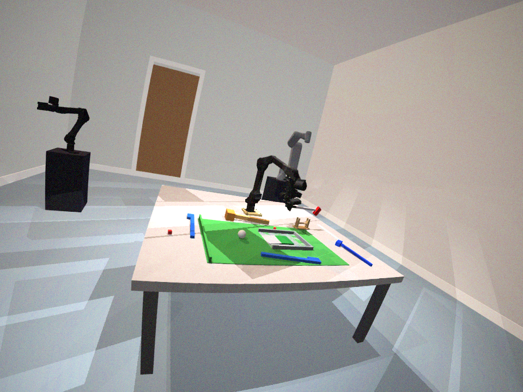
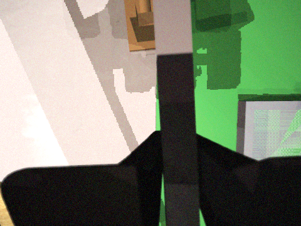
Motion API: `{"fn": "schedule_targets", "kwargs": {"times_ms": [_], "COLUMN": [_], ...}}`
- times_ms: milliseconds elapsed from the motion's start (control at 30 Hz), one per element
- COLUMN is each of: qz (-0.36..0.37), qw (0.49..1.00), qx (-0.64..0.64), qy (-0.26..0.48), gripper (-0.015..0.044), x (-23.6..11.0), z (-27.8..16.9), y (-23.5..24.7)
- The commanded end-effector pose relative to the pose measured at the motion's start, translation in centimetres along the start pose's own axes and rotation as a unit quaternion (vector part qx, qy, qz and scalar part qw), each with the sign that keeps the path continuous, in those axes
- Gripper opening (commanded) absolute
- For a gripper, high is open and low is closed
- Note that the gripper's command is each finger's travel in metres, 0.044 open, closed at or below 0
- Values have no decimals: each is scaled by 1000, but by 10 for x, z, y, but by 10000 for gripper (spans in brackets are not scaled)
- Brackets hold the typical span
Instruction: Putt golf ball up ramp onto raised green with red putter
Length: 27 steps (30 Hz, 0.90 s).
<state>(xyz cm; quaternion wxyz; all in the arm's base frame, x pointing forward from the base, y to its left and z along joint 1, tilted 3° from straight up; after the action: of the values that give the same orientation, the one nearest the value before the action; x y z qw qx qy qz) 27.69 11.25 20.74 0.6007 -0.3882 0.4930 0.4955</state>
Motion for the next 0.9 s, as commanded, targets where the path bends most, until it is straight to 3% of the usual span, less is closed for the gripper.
{"fn": "schedule_targets", "kwargs": {"times_ms": [0,867], "qz": [-12,-73], "qw": [999,939], "qx": [36,334], "qy": [2,19], "gripper": [0,0], "x": [-7,-53], "z": [-14,-140], "y": [-12,-65]}}
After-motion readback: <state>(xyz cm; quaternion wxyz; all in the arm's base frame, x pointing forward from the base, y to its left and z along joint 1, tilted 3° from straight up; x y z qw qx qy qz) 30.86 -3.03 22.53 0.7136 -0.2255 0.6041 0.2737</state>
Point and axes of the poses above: the point midway between the two fingers, 35 mm back from their tips, its own x axis out along the fingers, its own y axis across the jaws, z = x × y, the point moved 7 cm from there along -x, back along the fingers, and after that the axes turned 6 degrees about x, right-handed, at the moved point
